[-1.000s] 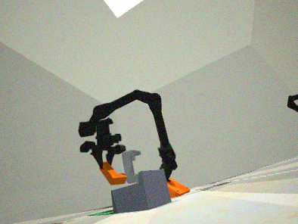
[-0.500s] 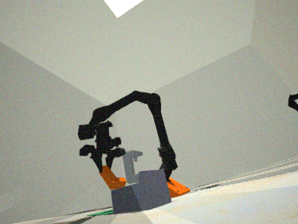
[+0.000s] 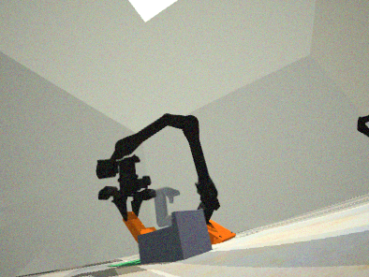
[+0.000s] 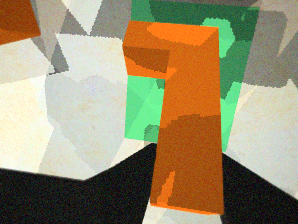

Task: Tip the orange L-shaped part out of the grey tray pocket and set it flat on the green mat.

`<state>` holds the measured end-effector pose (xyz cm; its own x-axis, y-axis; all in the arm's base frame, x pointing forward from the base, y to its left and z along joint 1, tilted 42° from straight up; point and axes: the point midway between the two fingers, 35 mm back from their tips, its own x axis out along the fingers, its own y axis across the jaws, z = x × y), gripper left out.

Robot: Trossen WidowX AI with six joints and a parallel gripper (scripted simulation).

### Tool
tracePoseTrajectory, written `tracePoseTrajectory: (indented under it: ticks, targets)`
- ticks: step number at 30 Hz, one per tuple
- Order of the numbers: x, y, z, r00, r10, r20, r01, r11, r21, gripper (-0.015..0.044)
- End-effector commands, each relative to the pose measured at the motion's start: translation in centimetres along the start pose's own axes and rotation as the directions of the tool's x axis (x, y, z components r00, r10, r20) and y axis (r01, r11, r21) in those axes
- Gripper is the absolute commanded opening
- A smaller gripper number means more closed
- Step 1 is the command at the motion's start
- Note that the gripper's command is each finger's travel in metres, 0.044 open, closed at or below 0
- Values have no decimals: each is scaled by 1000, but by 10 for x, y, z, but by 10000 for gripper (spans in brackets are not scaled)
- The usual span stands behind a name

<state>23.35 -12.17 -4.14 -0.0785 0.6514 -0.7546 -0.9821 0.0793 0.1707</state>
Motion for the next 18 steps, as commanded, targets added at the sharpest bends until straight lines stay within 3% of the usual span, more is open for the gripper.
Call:
tracePoseTrajectory:
  ticks: [1,18]
  targets:
    - [7,-1,0,1000,-4,5,4,1000,3,0]
    - [34,-1,1,1000,-4,5,4,1000,3,0]
